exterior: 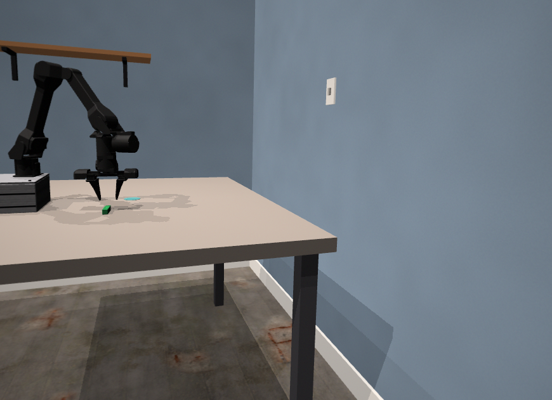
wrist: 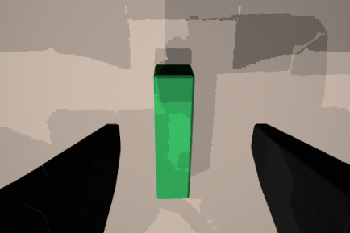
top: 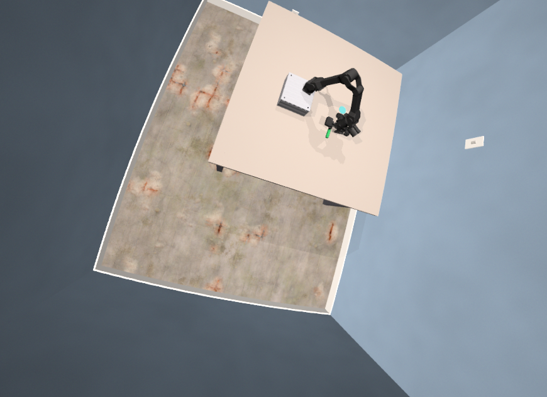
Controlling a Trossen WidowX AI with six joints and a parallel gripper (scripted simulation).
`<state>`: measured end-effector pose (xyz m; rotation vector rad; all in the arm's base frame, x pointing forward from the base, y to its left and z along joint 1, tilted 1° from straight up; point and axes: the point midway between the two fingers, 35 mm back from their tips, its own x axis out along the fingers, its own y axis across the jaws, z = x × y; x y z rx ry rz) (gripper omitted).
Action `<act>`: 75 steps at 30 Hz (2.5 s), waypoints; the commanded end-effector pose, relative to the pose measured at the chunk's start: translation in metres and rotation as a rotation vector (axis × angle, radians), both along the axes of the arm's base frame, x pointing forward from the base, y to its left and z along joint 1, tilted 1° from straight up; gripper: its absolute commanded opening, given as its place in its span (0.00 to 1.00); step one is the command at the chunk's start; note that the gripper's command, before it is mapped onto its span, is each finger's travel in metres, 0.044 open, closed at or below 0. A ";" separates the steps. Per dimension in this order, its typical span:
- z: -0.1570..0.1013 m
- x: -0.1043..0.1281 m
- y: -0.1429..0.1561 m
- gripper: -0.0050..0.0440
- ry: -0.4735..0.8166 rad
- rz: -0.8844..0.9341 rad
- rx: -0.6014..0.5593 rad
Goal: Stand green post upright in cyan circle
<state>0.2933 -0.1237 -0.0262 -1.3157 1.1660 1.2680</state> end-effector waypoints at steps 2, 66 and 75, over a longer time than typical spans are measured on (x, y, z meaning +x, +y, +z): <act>-0.014 -0.003 0.002 0.58 0.014 0.005 0.009; -0.011 0.000 0.000 0.15 0.014 0.005 0.009; 0.012 0.002 0.000 0.15 0.014 0.005 0.009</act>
